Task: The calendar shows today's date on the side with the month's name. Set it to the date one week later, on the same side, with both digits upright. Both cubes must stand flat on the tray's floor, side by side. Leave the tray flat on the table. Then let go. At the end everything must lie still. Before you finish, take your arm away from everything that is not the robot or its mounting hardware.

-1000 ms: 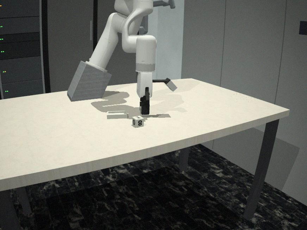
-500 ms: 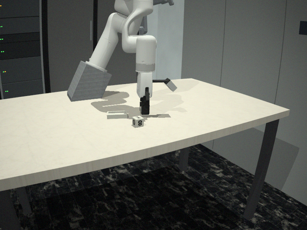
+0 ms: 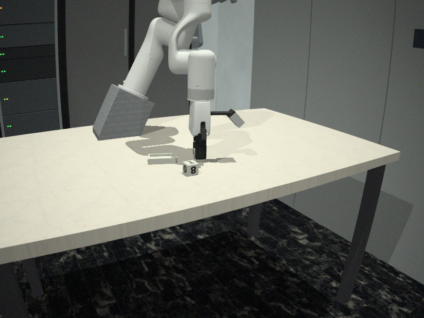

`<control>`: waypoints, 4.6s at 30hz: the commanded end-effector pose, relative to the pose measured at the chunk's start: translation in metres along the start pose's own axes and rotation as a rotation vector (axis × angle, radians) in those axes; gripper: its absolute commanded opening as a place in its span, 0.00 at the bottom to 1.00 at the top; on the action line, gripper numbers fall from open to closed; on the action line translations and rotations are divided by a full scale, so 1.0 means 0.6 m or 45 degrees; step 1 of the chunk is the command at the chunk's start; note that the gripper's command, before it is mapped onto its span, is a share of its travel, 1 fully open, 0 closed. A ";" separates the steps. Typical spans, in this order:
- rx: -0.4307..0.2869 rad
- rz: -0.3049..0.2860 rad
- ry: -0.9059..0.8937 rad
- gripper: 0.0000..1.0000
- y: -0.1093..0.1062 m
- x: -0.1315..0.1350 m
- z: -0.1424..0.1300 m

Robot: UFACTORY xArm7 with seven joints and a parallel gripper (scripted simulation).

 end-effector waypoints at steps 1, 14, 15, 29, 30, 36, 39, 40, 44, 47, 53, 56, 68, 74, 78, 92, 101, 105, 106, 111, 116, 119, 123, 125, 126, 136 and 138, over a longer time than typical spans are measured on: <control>0.000 -0.004 0.000 0.29 -0.001 0.002 0.000; 0.000 -0.004 0.000 0.29 -0.001 0.002 0.000; 0.000 -0.004 0.000 0.29 -0.001 0.002 0.000; 0.000 -0.004 0.000 0.29 -0.001 0.002 0.000; 0.000 -0.004 0.000 0.29 -0.001 0.002 0.000; 0.000 -0.004 0.000 0.29 -0.001 0.002 0.000; 0.000 -0.004 0.000 0.29 -0.001 0.002 0.000; 0.000 -0.004 0.000 0.29 -0.001 0.002 0.000; 0.000 -0.004 0.000 0.29 -0.001 0.002 0.000; 0.000 -0.004 0.000 0.29 -0.001 0.002 0.000; 0.000 -0.004 0.000 0.29 -0.001 0.002 0.000; 0.000 -0.004 0.000 0.29 -0.001 0.002 0.000; 0.000 -0.004 0.000 0.29 -0.001 0.002 0.000; 0.000 -0.004 0.000 0.29 -0.001 0.002 0.000; 0.000 -0.004 0.000 0.29 -0.001 0.002 0.000; 0.000 -0.004 0.000 0.45 -0.001 0.002 0.000; 0.000 -0.004 0.000 0.49 -0.001 0.002 0.000; 0.000 -0.004 0.000 0.49 -0.001 0.002 0.000; 0.000 -0.004 0.000 0.49 -0.001 0.002 0.000; 0.000 -0.004 0.000 0.49 -0.009 0.002 0.000; 0.000 -0.004 0.000 0.49 -0.038 0.002 0.000; 0.000 -0.004 0.000 0.49 -0.064 0.002 0.000; 0.000 -0.004 0.000 0.49 -0.091 0.002 0.000; 0.000 -0.004 0.000 0.49 -0.100 0.002 0.000; 0.000 -0.004 0.000 0.49 -0.109 0.002 0.000; 0.000 -0.004 0.000 0.49 -0.151 0.001 0.000; 0.000 -0.004 0.000 1.00 -0.151 0.001 0.000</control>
Point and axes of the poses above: the point where the finger pads meet when closed, its own y axis out along the fingers, its own x axis across the jaws, z = x × y, the point moved 9 cm from there along -y, back along the fingers, and after that the axes turned 1 degree about -y, right-handed, at the moved point
